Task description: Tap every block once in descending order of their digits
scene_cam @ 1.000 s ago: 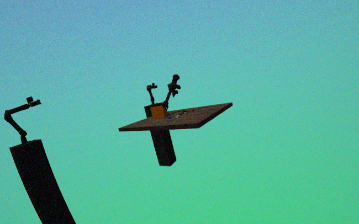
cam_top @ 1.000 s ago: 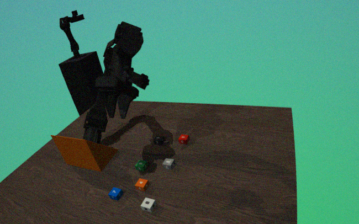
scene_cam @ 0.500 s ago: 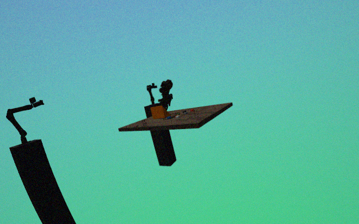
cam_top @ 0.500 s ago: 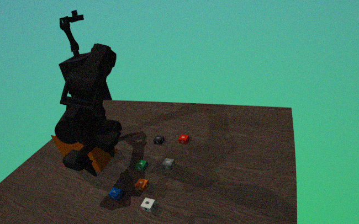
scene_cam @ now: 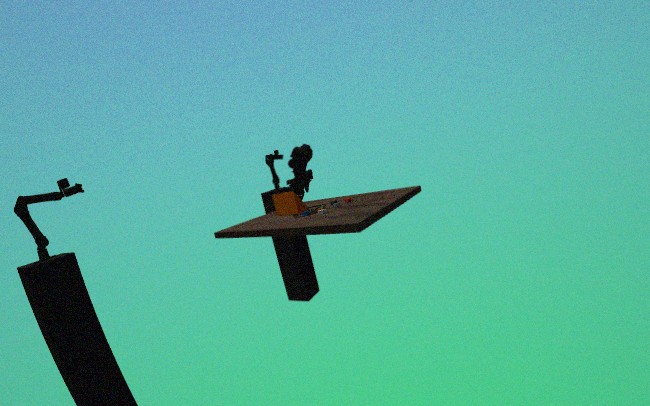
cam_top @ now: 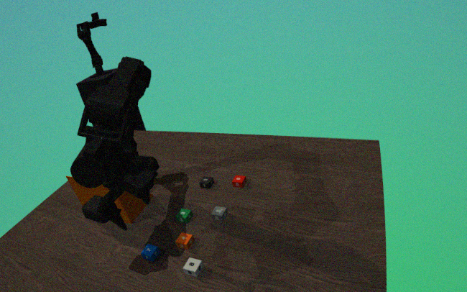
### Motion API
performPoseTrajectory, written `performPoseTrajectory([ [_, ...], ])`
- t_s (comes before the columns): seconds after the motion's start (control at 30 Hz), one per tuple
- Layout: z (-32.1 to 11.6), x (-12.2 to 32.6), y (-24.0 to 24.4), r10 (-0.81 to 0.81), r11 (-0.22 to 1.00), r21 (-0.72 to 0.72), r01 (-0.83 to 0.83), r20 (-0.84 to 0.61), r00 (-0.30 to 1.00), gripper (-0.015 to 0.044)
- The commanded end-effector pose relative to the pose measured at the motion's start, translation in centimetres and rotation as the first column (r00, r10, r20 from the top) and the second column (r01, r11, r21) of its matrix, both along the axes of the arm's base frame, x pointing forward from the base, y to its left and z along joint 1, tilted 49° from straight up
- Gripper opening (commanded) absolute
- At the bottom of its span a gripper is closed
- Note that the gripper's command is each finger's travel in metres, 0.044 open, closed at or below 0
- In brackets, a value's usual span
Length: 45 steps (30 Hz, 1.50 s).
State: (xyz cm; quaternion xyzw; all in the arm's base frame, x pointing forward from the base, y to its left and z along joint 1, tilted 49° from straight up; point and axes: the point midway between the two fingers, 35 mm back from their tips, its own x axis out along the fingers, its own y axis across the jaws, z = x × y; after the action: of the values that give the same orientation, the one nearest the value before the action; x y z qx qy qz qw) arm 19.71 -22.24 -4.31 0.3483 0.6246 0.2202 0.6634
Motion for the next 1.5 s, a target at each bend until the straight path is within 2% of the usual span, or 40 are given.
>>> performPoseTrajectory([
  [0.0, -0.2, 0.0, 0.1, 0.000, 1.000, 0.010, 0.000, 0.001, 1.000, 0.0400],
  [0.1, 0.3, 1.0, 0.3, 0.000, 1.000, 0.009, 0.000, 0.001, 1.000, 0.0400],
  [0.2, 2.4, 5.1, 1.6, 0.000, 1.000, 0.011, 0.000, 0.003, 1.000, 0.0400],
  [0.27, 3.0, 6.0, 2.0, 0.000, 1.000, 0.013, 0.000, 0.004, 1.000, 0.0400],
  [0.97, 3.0, 6.0, 2.0, 0.000, 1.000, 0.013, 0.000, 0.004, 1.000, 0.0400],
  [1.23, 8.5, 3.4, 7.4, 0.000, 1.000, 0.017, 0.000, 0.001, 1.000, 0.0400],
  [1.47, 9.0, 3.0, 8.0, 0.000, 1.000, 0.018, 0.000, 0.001, 1.000, 0.0400],
])
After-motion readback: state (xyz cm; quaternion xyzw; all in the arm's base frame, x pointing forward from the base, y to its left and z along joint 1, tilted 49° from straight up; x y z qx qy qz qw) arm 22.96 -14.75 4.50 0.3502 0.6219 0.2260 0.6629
